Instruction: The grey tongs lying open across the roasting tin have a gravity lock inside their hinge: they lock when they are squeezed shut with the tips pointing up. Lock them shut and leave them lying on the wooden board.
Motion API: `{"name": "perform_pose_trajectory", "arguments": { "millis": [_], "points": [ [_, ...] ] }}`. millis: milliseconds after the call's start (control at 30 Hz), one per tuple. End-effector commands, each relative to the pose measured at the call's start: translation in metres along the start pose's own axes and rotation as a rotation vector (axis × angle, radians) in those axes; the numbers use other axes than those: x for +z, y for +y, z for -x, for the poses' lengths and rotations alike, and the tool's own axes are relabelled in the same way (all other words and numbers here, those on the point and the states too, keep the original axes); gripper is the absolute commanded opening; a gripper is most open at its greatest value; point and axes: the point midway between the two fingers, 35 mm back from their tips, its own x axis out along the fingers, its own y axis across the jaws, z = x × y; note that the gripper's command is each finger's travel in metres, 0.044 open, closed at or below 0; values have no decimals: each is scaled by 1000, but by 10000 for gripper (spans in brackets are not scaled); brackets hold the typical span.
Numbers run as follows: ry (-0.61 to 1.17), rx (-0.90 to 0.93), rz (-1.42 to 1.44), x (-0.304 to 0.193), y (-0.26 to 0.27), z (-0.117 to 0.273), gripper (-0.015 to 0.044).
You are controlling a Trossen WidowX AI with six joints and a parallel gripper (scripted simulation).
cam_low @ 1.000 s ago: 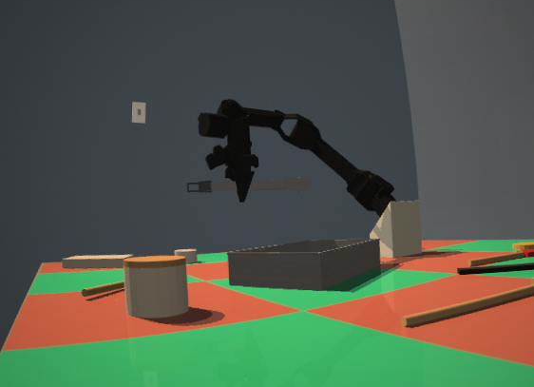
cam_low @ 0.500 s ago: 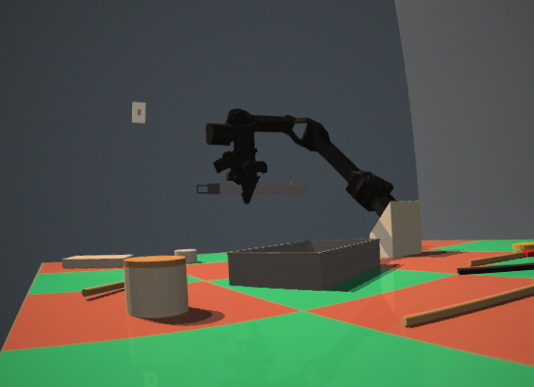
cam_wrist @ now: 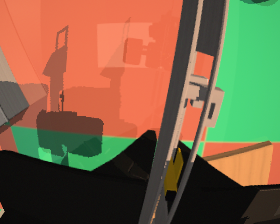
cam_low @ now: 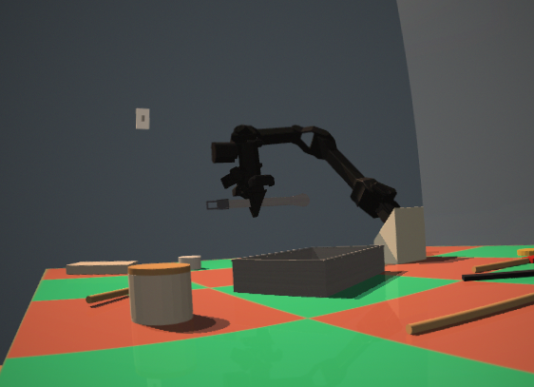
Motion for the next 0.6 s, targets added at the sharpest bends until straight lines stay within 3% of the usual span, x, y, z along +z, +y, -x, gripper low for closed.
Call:
{"name": "perform_pose_trajectory", "arguments": {
  "millis": [0,567],
  "points": [
    [8,25,13,-11,-12,-4,-150],
    [24,117,111,-67,-70,-23,-150]
  ]
}}
